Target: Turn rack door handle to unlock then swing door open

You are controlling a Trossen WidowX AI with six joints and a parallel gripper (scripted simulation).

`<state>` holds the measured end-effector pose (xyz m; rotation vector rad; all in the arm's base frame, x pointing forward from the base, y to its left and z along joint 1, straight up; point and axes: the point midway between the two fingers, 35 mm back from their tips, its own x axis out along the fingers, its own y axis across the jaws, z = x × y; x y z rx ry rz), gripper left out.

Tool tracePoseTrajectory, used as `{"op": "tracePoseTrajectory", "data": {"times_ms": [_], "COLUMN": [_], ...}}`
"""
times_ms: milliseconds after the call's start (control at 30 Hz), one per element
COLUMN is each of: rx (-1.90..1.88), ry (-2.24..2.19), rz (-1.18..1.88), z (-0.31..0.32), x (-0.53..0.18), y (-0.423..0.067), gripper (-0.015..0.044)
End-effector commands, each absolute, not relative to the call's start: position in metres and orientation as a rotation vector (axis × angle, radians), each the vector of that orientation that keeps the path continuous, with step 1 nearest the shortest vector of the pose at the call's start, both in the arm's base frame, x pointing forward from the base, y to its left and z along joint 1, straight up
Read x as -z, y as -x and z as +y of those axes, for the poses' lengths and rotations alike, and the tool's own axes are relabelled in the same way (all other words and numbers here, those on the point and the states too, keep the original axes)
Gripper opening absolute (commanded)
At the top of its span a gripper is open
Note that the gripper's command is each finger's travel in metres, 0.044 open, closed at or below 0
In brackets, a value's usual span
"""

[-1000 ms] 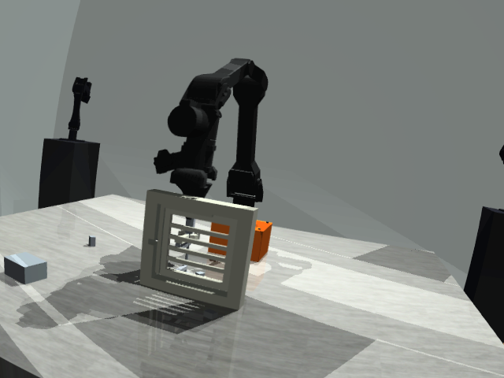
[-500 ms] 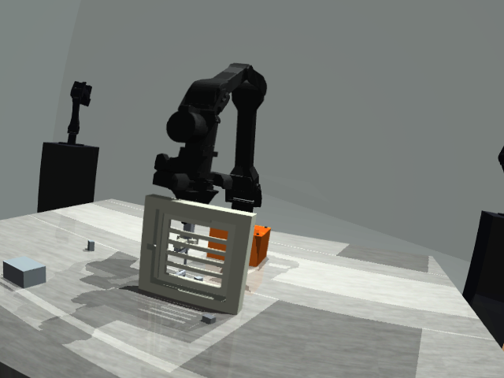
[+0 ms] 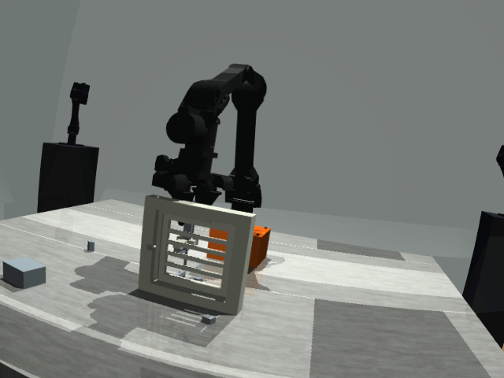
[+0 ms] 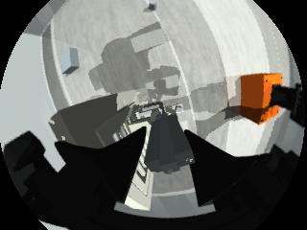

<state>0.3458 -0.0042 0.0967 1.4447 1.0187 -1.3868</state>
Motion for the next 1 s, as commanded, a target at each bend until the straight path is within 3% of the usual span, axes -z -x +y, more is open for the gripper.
{"op": "tracePoseTrajectory", "data": {"times_ms": [0,967], "rx": [1.387,0.354], "ry": [-1.444,-0.364], "rz": [1.026,1.498], "z": [-0.0036,-0.0036], "x": [-0.0951,-0.0952], "y": [-0.3451,-0.3451], "gripper": [0.0288,0.0288]}}
